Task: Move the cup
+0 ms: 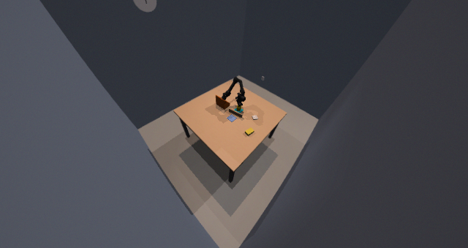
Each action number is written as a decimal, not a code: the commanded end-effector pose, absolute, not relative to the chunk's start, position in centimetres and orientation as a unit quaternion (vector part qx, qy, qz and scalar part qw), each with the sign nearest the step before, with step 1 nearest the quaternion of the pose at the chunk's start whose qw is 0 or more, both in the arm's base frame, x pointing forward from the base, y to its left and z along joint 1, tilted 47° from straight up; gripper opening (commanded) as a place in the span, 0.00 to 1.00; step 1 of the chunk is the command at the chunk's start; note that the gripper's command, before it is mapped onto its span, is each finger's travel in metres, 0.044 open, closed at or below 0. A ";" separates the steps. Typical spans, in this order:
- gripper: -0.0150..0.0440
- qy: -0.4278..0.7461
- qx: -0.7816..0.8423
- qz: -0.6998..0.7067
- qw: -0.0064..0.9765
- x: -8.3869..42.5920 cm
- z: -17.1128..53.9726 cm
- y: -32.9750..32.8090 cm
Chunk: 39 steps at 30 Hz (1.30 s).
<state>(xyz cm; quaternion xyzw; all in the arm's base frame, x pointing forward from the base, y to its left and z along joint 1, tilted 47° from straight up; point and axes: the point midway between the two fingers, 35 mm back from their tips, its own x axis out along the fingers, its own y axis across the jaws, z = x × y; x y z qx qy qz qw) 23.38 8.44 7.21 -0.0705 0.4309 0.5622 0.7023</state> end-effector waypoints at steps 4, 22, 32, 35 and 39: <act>0.50 0.430 -0.072 0.562 0.703 23.4 7.9 7.7; 1.00 0.432 -0.072 0.561 0.703 23.5 9.1 6.3; 1.00 0.431 -0.073 0.561 0.703 23.5 11.7 3.5; 1.00 0.431 -0.072 0.561 0.703 23.5 12.1 3.1; 1.00 0.431 -0.071 0.560 0.704 23.6 11.8 3.4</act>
